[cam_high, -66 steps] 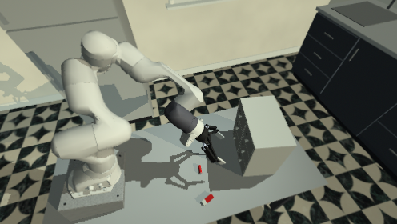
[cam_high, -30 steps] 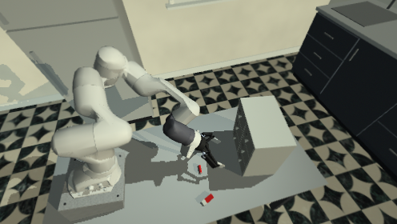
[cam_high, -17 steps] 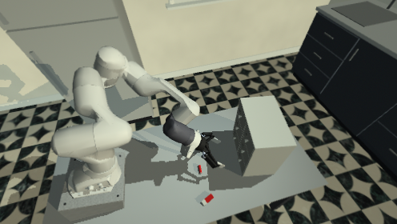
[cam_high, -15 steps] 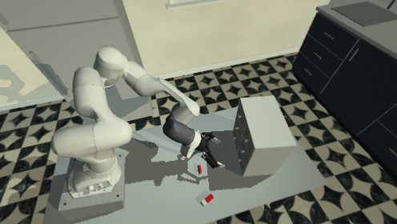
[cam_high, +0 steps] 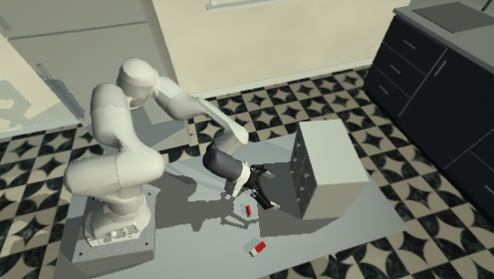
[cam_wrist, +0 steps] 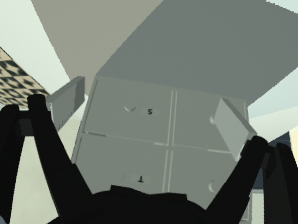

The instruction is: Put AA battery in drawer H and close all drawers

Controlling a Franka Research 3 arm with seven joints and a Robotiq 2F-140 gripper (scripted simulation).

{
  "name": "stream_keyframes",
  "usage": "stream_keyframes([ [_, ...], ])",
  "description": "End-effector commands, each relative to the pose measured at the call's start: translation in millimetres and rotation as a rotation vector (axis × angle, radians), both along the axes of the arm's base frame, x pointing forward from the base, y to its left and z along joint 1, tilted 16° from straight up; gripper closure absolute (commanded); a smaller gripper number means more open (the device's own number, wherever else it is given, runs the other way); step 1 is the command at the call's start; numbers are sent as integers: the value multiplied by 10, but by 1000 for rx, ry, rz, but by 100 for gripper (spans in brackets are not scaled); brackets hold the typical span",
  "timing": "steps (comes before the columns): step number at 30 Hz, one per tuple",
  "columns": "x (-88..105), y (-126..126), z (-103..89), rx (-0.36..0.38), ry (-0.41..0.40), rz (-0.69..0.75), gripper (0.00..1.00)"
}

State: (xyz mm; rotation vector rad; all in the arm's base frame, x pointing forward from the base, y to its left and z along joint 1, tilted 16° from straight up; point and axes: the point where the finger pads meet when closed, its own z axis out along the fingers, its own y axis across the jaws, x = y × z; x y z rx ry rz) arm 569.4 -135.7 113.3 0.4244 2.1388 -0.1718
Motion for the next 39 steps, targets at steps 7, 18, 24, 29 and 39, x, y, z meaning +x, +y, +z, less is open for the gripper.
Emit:
stream_keyframes([
  [7, 11, 11, -8, 1, -1, 3, 0],
  [18, 11, 11, -8, 1, -1, 3, 0],
  [24, 11, 11, -8, 1, -1, 3, 0],
  [29, 11, 11, -8, 1, -1, 3, 0],
  [39, -39, 23, 175, 1, -1, 3, 0],
])
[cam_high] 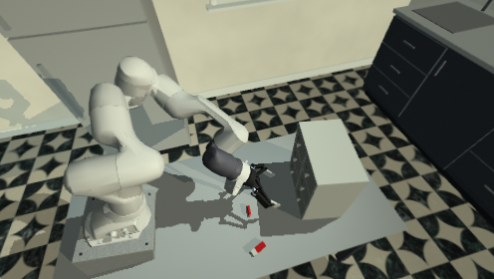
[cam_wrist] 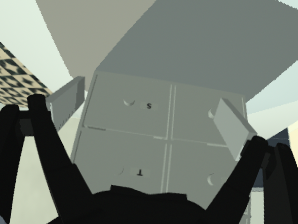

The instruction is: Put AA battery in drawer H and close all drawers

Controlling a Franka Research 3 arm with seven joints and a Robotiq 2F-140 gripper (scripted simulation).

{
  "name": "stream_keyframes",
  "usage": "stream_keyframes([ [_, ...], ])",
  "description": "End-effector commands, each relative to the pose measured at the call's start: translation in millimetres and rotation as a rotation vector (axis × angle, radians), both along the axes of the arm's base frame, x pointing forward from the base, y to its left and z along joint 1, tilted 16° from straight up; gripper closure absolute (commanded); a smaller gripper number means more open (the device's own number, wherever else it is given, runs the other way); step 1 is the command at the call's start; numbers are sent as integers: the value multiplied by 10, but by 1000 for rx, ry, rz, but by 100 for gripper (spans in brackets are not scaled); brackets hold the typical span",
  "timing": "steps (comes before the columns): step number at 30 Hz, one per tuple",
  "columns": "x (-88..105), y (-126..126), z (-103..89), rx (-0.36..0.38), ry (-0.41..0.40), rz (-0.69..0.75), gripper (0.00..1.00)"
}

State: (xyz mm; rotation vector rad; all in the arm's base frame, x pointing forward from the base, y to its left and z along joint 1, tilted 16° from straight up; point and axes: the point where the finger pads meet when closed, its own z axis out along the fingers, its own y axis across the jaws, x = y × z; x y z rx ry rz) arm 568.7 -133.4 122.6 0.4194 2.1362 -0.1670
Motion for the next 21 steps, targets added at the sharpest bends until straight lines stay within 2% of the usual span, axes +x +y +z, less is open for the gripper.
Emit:
stream_keyframes([
  [1, -44, 3, 128, 0, 3, -2, 0],
  [3, -44, 3, 128, 0, 3, -2, 0],
  [12, -140, 26, 483, 0, 3, -2, 0],
  [21, -151, 28, 520, 0, 3, -2, 0],
])
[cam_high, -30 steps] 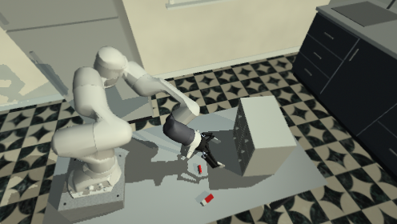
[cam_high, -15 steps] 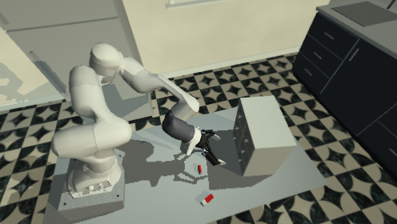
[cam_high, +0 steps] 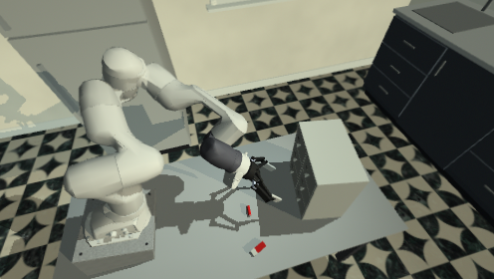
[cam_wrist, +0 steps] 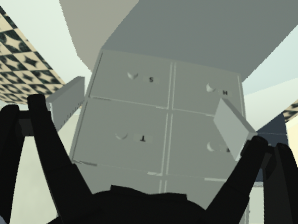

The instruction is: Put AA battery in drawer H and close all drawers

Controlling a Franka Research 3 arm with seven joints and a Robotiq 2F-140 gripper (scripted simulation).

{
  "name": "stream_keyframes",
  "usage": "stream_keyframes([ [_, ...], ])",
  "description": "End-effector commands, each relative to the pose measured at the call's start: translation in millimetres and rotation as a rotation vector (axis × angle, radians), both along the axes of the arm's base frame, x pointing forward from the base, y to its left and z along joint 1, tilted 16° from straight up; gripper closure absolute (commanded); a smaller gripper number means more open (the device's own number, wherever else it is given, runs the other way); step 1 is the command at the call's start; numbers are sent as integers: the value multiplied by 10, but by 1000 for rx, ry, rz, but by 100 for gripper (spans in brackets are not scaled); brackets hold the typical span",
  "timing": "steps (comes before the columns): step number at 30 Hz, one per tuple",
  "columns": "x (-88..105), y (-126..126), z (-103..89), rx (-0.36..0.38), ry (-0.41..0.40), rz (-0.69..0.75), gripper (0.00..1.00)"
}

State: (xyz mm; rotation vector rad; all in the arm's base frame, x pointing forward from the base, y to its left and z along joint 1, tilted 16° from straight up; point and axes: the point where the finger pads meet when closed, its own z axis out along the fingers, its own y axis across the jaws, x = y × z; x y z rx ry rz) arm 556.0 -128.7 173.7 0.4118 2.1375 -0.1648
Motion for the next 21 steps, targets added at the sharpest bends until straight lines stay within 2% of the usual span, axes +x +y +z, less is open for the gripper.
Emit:
stream_keyframes([
  [1, -25, -19, 10, 2, 3, -9, 0],
  [16, -184, 39, 103, 35, 91, -5, 0],
  [21, -313, 88, 182, 63, 163, -3, 0],
])
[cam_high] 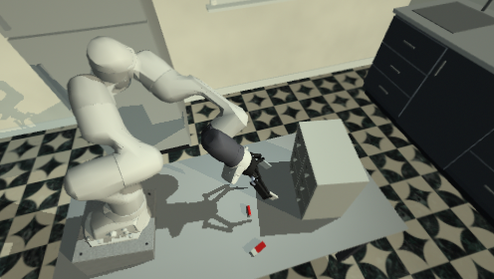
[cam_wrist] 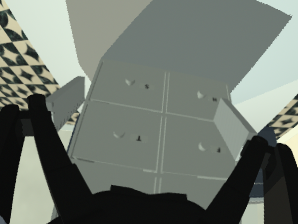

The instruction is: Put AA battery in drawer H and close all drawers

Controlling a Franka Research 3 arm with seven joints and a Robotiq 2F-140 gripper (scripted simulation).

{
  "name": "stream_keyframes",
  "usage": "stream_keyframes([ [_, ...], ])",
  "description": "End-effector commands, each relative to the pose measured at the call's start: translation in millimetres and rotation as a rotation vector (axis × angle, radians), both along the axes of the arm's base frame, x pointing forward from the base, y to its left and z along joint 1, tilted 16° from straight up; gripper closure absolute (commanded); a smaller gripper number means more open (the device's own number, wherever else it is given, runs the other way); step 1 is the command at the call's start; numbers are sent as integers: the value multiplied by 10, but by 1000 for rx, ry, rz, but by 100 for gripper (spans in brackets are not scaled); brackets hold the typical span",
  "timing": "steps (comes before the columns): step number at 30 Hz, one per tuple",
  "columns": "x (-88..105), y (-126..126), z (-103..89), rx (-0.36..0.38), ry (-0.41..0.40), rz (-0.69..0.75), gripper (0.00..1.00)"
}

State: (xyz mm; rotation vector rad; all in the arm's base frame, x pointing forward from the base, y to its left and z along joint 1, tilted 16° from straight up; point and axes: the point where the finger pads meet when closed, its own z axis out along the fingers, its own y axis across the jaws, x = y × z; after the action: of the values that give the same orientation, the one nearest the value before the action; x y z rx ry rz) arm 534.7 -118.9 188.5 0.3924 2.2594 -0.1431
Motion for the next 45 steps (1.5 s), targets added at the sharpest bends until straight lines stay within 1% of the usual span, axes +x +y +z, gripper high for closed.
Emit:
stream_keyframes([
  [1, -128, -2, 48, 38, 66, -35, 0],
  [7, -302, 65, 157, 75, 165, -30, 0],
  [10, -434, 110, 229, 100, 237, -29, 0],
  [12, -434, 110, 229, 100, 237, -29, 0],
  [20, -768, 232, 427, 169, 424, -22, 0],
  [25, -913, 284, 512, 198, 505, -19, 0],
  [27, -947, 298, 532, 205, 524, -18, 0],
  [33, -981, 308, 552, 212, 542, -17, 0],
  [45, -984, 309, 554, 212, 544, -17, 0],
])
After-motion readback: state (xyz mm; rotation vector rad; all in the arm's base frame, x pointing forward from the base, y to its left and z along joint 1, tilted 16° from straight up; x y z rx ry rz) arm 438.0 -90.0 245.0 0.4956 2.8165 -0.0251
